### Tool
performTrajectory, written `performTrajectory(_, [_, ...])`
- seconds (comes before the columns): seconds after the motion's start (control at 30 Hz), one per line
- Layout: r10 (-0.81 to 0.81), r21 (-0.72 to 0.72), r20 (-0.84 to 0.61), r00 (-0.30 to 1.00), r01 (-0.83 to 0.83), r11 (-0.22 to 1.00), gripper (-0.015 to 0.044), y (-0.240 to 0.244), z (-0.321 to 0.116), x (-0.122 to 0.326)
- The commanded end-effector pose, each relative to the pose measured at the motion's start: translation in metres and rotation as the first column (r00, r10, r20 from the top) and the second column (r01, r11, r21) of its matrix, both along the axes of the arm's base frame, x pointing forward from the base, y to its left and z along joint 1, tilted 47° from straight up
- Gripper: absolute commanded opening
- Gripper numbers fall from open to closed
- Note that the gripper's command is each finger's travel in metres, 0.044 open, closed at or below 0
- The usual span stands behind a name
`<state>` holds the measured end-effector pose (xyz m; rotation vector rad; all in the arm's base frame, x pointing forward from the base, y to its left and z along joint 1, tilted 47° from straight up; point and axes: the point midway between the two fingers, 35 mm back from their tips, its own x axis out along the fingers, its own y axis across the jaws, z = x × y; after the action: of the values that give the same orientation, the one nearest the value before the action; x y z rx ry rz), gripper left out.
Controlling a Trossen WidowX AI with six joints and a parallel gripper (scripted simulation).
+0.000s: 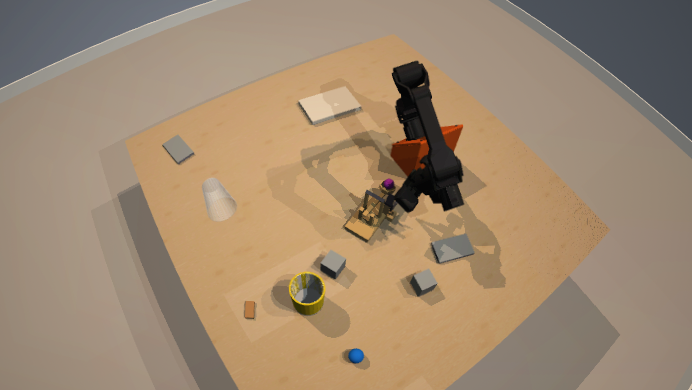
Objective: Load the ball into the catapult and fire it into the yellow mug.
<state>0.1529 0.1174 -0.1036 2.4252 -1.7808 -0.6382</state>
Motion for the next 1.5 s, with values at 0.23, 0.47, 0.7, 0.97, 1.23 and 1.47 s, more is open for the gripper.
performTrajectory(0.23, [0.005, -0.011, -0.008, 1.0, -0.005, 1.0, 0.0, -0.016, -0.014, 0.0])
performTrajectory(0.47, [0.005, -0.011, -0.008, 1.0, -0.005, 1.0, 0.0, -0.025, -0.021, 0.0])
performTrajectory(0.7, [0.005, -0.012, -0.007, 1.0, -0.005, 1.0, 0.0, -0.034, -0.028, -0.001])
performTrajectory(0.97, [0.005, -0.012, -0.007, 1.0, -0.005, 1.0, 0.0, -0.043, -0.035, -0.001])
performTrajectory(1.23, [0.005, -0.014, -0.006, 1.0, -0.005, 1.0, 0.0, -0.057, -0.047, 0.0])
performTrajectory(1.47, [0.004, 0.001, -0.004, 1.0, -0.004, 1.0, 0.0, 0.01, -0.03, -0.007])
